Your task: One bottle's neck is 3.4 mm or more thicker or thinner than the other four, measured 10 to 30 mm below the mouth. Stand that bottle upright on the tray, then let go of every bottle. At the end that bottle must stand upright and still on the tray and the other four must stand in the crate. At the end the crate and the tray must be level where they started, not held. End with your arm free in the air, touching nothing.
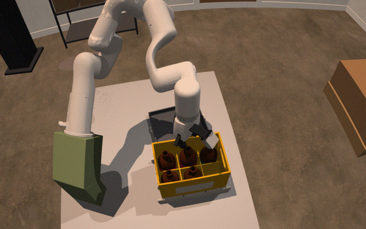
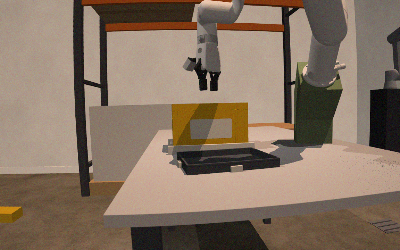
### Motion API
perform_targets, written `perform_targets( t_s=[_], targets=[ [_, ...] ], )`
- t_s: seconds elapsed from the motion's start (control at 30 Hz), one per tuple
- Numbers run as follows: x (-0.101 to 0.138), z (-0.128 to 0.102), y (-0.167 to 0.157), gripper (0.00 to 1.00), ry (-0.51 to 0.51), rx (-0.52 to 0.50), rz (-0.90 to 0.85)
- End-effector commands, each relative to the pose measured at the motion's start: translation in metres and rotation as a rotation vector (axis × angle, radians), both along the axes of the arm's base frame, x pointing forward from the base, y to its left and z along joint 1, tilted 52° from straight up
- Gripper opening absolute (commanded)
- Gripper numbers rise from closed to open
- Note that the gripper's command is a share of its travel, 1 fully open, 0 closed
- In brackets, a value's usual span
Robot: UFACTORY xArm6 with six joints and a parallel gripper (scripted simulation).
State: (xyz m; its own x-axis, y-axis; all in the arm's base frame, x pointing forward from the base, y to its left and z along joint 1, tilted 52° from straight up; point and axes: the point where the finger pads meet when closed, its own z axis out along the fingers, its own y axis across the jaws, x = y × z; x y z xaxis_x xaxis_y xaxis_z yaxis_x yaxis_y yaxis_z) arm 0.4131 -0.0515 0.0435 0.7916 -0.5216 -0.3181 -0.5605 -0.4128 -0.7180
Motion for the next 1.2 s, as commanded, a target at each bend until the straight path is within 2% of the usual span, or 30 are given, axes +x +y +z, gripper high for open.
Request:
perform_targets(
  t_s=[0.0, 1.17],
  targets=[
    [0.001, -0.001, 0.001, 0.65, -0.002, -0.002, -0.002],
    [0.010, -0.022, 0.028, 0.65, -0.002, -0.002, -0.002]
  ],
)
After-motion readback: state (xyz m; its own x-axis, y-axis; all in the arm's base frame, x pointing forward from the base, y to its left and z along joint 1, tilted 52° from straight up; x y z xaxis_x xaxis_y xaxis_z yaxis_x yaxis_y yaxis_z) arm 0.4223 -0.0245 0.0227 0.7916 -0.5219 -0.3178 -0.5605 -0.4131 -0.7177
